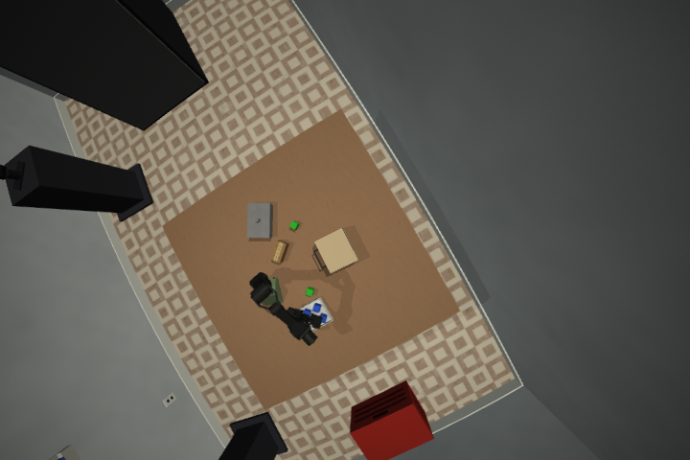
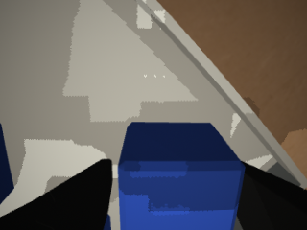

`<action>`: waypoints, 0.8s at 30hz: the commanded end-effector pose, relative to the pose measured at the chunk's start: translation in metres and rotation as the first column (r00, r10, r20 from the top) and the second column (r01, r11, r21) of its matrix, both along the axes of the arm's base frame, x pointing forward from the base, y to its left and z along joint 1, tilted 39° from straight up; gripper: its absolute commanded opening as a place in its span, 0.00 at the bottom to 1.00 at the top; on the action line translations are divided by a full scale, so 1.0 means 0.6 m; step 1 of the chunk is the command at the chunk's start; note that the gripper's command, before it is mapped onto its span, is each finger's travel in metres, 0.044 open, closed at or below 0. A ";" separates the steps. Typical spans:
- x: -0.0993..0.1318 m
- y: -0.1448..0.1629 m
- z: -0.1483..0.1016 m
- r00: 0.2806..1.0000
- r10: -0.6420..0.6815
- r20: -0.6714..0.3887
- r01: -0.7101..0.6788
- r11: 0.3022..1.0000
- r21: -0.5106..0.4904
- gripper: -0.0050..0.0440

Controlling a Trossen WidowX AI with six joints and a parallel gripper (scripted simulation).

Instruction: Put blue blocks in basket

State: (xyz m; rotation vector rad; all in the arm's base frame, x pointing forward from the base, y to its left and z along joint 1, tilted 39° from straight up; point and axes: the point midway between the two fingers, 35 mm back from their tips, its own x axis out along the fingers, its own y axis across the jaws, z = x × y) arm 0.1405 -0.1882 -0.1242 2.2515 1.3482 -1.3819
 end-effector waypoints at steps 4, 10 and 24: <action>-0.002 -0.005 0.008 1.000 -0.003 0.001 0.003 1.000 0.003 0.60; -0.013 -0.045 0.060 1.000 -0.003 0.001 0.003 1.000 0.003 0.60; -0.032 -0.120 0.156 1.000 -0.003 0.001 0.003 1.000 0.003 0.60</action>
